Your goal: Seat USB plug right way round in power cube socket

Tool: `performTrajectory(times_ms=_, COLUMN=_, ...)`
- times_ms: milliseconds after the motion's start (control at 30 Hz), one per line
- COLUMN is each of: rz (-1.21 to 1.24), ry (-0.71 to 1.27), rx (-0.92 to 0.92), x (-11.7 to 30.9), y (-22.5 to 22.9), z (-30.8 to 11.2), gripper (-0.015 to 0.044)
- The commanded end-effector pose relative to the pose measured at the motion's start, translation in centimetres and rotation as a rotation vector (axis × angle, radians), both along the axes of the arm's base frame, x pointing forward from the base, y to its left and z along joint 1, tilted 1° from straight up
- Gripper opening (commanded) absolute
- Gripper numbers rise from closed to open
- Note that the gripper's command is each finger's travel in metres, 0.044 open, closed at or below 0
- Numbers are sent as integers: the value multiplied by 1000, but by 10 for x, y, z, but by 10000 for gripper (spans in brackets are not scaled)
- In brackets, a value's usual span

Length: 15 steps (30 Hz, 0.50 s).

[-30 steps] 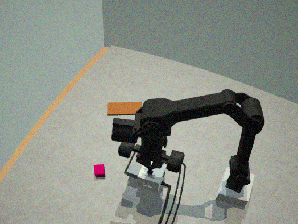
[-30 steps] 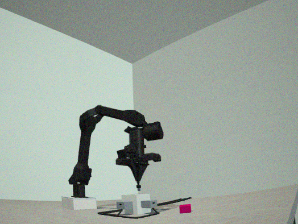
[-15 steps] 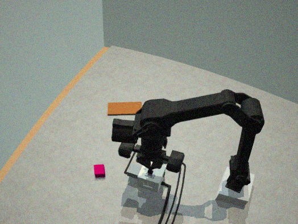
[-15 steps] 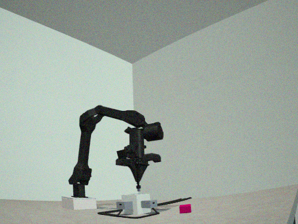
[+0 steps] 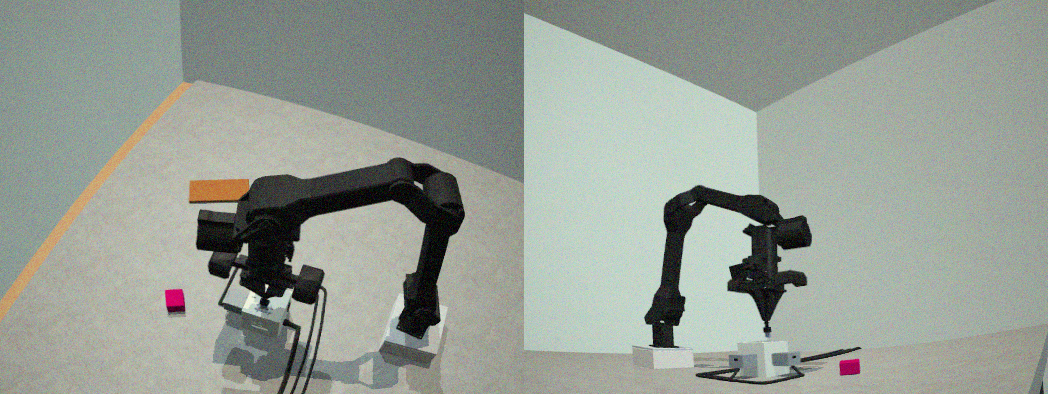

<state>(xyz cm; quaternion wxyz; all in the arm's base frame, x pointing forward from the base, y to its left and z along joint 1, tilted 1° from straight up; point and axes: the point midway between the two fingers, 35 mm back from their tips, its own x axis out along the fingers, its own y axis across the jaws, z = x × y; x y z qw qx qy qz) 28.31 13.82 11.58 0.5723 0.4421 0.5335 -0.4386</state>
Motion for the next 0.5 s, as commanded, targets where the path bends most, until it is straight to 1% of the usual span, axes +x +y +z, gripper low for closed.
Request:
performTrajectory(times_ms=0, rz=-3, ry=-3, rx=-6, x=0, y=-1, z=-1, gripper=0)
performTrajectory(times_ms=467, rz=-5, ry=-3, rx=-10, x=1, y=-1, z=-3, gripper=0)
